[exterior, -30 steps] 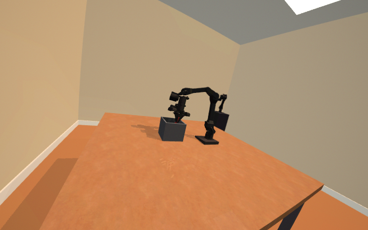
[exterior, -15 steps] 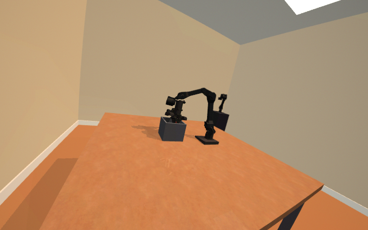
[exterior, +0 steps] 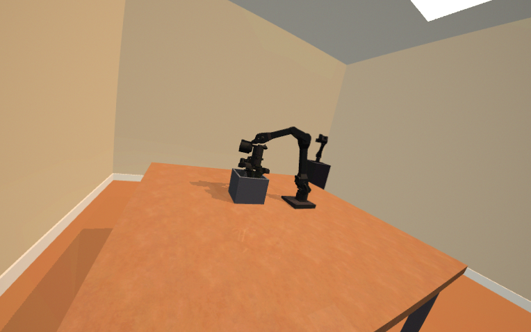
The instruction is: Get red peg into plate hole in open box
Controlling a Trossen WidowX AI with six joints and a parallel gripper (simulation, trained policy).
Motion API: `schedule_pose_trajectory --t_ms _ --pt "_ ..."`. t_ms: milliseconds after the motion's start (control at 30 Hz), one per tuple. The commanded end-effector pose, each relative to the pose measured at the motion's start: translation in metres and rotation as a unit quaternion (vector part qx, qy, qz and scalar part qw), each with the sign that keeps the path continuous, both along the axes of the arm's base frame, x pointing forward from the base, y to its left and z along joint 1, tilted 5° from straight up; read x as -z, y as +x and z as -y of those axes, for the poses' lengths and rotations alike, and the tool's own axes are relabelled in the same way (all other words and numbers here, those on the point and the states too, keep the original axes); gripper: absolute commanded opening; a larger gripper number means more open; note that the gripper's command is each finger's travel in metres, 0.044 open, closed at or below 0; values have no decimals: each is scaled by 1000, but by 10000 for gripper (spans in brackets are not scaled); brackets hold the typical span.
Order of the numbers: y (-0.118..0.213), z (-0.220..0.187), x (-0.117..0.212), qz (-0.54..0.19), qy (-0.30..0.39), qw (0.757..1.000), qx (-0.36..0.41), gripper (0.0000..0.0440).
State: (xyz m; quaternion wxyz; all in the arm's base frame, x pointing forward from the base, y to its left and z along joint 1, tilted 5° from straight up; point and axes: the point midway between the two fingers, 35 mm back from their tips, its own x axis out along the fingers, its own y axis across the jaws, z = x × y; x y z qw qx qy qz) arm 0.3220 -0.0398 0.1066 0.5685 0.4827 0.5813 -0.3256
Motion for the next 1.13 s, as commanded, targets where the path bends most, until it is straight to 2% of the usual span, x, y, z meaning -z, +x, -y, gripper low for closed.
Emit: schedule_pose_trajectory --t_ms 0,1100 --pt "3 7 10 -12 14 1000 0 137" --pt "47 21 -48 95 113 989 -25 138"
